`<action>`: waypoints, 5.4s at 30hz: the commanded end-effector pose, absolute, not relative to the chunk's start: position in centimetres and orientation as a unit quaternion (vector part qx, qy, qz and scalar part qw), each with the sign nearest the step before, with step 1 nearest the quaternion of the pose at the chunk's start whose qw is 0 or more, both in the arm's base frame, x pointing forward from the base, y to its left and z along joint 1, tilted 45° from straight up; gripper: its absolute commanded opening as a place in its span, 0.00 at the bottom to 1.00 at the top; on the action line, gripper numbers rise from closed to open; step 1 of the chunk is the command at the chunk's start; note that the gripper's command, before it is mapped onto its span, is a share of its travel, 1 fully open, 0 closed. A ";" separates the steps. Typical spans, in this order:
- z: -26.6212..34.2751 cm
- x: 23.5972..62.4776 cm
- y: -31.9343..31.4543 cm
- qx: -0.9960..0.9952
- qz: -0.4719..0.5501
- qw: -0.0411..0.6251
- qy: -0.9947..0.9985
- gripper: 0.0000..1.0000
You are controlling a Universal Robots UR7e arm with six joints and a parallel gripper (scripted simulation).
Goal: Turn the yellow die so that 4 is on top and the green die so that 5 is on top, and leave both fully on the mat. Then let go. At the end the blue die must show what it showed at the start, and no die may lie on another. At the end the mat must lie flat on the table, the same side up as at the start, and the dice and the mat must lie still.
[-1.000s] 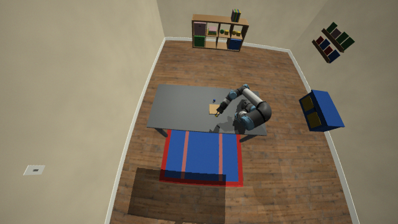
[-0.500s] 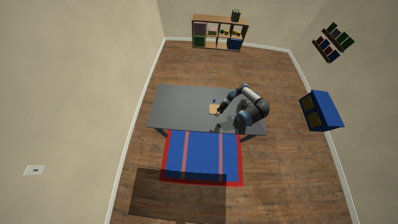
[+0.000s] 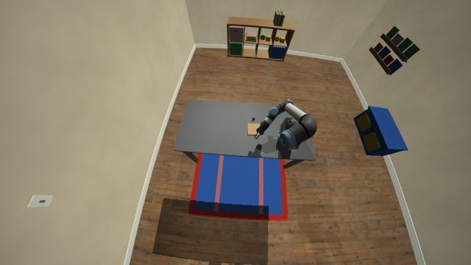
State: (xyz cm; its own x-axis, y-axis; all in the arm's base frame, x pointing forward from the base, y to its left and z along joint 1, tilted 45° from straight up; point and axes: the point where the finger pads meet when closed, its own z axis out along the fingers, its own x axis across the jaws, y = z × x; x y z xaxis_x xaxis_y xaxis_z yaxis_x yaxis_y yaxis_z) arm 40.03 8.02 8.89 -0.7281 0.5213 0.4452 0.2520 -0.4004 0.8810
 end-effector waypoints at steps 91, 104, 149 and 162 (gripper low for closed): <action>4.0 40.7 12.9 0.358 0.756 0.089 0.540 0.40; 4.0 40.7 12.9 0.358 0.756 0.089 0.540 0.40; 4.0 40.7 12.9 0.358 0.756 0.089 0.540 0.70; 4.0 40.7 12.9 0.358 0.756 0.089 0.540 0.70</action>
State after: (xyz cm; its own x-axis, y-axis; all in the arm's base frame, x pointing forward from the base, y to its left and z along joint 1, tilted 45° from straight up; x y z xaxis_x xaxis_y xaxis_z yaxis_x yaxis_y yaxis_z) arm 40.64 12.97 4.01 -0.7280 0.5207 0.4459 0.2527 -0.4009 0.8806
